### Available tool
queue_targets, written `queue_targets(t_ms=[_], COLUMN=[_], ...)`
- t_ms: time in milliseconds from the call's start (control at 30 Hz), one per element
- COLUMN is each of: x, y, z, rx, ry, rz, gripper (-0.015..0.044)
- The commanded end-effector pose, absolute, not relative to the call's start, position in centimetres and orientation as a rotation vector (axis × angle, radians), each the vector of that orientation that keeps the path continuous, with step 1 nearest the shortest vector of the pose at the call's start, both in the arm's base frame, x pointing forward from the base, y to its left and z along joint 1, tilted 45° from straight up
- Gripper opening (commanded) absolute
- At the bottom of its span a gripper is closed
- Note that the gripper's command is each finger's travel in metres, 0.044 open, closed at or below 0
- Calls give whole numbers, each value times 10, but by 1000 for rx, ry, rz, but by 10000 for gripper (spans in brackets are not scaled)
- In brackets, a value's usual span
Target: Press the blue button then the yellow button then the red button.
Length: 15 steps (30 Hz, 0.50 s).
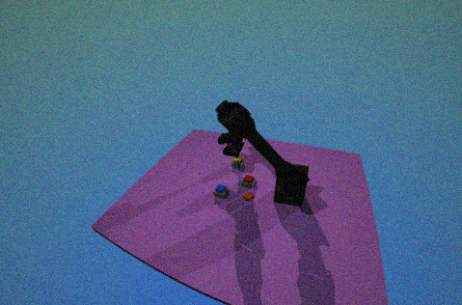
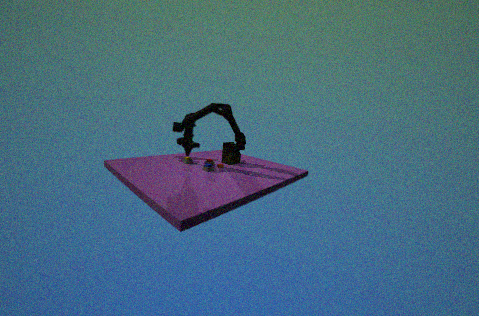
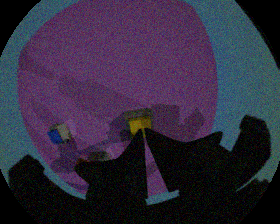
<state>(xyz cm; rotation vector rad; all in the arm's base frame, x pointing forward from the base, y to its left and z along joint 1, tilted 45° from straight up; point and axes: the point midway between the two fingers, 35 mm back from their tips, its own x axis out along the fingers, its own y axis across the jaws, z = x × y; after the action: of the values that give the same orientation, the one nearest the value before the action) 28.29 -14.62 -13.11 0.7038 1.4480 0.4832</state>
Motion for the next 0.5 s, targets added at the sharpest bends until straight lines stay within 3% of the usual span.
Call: queue_targets(t_ms=[0,467], x=[282,282], y=[-138,-133], z=[-137,-142], rx=[715,715], ry=[1451,1451], rz=[487,488], gripper=[20,20])
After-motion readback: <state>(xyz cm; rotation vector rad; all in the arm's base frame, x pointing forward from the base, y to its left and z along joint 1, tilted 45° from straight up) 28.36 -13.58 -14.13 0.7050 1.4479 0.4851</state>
